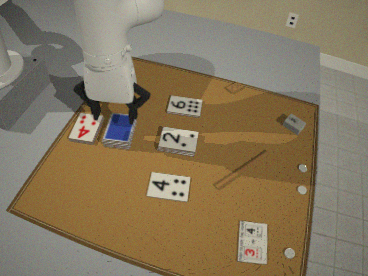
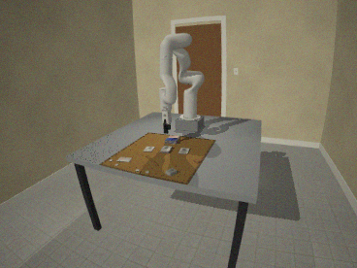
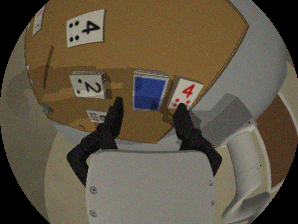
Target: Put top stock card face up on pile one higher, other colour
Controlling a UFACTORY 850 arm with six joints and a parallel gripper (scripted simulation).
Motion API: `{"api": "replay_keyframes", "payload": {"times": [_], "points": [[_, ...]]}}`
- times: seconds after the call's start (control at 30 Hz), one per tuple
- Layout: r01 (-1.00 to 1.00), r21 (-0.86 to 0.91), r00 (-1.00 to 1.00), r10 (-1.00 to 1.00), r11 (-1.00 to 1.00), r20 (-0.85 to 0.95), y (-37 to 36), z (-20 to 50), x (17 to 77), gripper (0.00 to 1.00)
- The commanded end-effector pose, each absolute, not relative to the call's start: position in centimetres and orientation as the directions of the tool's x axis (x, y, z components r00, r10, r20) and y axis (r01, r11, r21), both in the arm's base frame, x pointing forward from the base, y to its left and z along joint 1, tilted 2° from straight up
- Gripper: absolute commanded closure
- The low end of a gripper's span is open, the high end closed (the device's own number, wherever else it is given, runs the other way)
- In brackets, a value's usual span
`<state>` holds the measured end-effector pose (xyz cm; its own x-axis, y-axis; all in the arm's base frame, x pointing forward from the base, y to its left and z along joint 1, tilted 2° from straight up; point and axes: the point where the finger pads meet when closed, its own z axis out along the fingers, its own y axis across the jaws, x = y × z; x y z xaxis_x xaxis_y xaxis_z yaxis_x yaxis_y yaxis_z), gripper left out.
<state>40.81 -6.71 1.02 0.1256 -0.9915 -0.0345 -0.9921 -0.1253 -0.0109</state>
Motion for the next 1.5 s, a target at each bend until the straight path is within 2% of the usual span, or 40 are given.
{"api": "replay_keyframes", "payload": {"times": [0.0,1.47], "points": [[-0.992,-0.012,0.125,-0.992,-0.125,-0.034,-6.7,0.3,40.9,0.14],[-0.992,-0.012,0.125,-0.992,-0.125,-0.034,-6.6,-3.0,40.8,0.14]]}}
